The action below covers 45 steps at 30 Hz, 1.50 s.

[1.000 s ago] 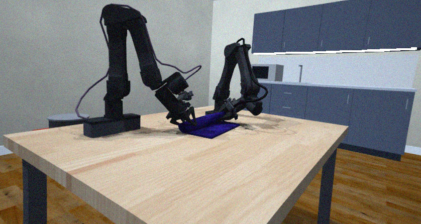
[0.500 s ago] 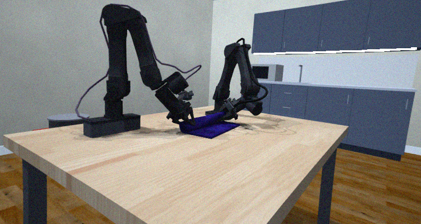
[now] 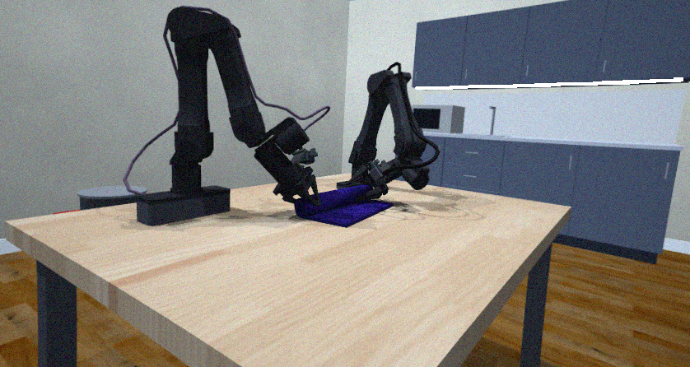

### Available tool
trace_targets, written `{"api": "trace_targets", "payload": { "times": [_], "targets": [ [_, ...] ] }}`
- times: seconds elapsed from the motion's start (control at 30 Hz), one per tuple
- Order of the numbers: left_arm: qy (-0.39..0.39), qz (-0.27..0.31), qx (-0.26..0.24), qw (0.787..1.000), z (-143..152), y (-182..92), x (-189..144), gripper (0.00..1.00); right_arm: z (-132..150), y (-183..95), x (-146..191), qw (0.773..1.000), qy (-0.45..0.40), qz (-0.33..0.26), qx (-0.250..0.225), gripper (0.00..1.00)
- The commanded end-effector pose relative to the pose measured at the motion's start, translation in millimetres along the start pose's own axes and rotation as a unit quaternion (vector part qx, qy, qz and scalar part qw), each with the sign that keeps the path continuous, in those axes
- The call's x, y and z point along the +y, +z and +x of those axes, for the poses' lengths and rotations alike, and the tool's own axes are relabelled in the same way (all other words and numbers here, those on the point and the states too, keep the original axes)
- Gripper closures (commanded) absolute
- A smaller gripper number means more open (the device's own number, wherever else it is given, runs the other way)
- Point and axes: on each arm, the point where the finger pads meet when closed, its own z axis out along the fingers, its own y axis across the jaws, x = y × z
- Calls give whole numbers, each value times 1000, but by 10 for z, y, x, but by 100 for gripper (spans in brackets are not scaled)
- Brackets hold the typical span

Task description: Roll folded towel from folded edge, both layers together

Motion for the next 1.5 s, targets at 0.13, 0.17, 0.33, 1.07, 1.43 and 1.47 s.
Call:
{"api": "trace_targets", "payload": {
  "times": [0.13, 0.17, 0.33, 1.07, 1.43, 1.47],
  "targets": [
    [27, -23, 5, 999, -65, -66, 67, 27, -51, 20, -30, 1000, 2, 0, -6, 64],
    [27, -23, 5, 999, -68, -69, 62, 23, -51, 20, -30, 1000, 2, 0, -6, 64],
    [27, -23, 5, 999, -71, -124, 56, 15, -52, 19, -31, 1000, 5, -4, -6, 64],
    [50, -50, 6, 998, -87, -744, 6, 13, -79, -14, -46, 975, 142, -169, -6, 64],
    [166, -190, 7, 968, -138, -601, -99, 9, -96, -35, -57, 935, 228, -273, -6, 64],
    [181, -208, 7, 961, -145, -581, -114, 9, -98, -38, -58, 929, 237, -283, -6, 64]
  ]
}}
